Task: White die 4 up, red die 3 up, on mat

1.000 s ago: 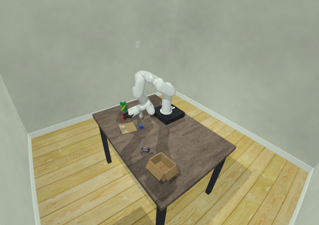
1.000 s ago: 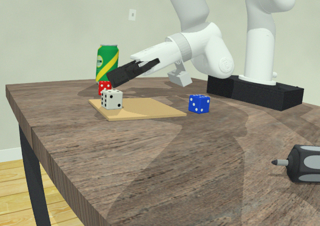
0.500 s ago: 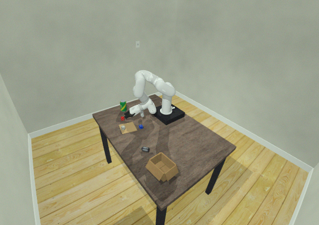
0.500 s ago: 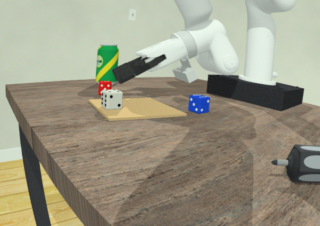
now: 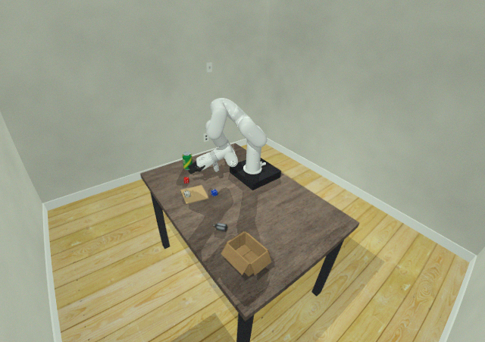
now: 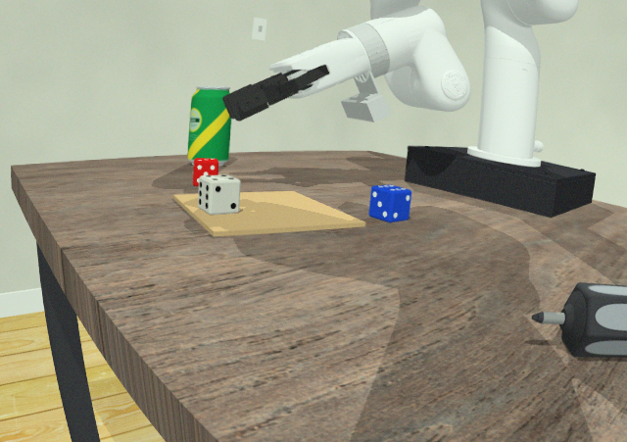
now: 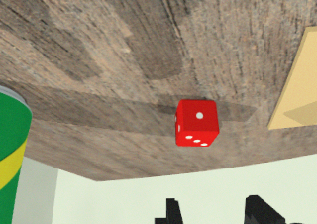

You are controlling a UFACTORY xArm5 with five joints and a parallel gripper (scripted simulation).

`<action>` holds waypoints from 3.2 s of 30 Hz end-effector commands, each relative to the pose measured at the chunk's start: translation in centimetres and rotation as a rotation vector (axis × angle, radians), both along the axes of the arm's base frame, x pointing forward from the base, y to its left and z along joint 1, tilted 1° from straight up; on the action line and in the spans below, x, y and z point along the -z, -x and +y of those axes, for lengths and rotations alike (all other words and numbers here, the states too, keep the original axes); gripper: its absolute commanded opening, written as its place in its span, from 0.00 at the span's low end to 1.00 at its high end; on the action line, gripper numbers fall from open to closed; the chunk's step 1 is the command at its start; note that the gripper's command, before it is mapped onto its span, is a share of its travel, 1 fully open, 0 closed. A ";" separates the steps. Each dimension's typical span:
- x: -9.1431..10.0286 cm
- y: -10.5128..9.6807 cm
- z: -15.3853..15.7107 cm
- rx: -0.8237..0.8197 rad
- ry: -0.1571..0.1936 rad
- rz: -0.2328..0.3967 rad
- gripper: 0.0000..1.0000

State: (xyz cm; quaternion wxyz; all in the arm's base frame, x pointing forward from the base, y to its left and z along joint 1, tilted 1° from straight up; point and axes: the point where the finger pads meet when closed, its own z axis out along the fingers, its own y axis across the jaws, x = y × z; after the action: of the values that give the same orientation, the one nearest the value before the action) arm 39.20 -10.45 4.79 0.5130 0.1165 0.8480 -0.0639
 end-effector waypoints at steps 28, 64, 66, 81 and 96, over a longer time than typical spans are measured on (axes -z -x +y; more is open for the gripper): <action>-1.5 -1.5 -0.4 -0.001 -0.084 0.323 0.47; -3.7 -5.0 -1.4 -0.012 -0.272 1.048 0.47; -3.7 -5.0 -1.4 -0.012 -0.272 1.048 0.47; -2.6 -4.4 -1.3 0.022 -0.292 1.044 1.00; -1.0 -3.4 -1.0 0.074 -0.323 1.036 0.47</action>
State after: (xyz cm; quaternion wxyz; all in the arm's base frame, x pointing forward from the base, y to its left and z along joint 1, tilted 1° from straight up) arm 42.51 -11.47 5.70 0.0000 0.1769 0.9842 0.0000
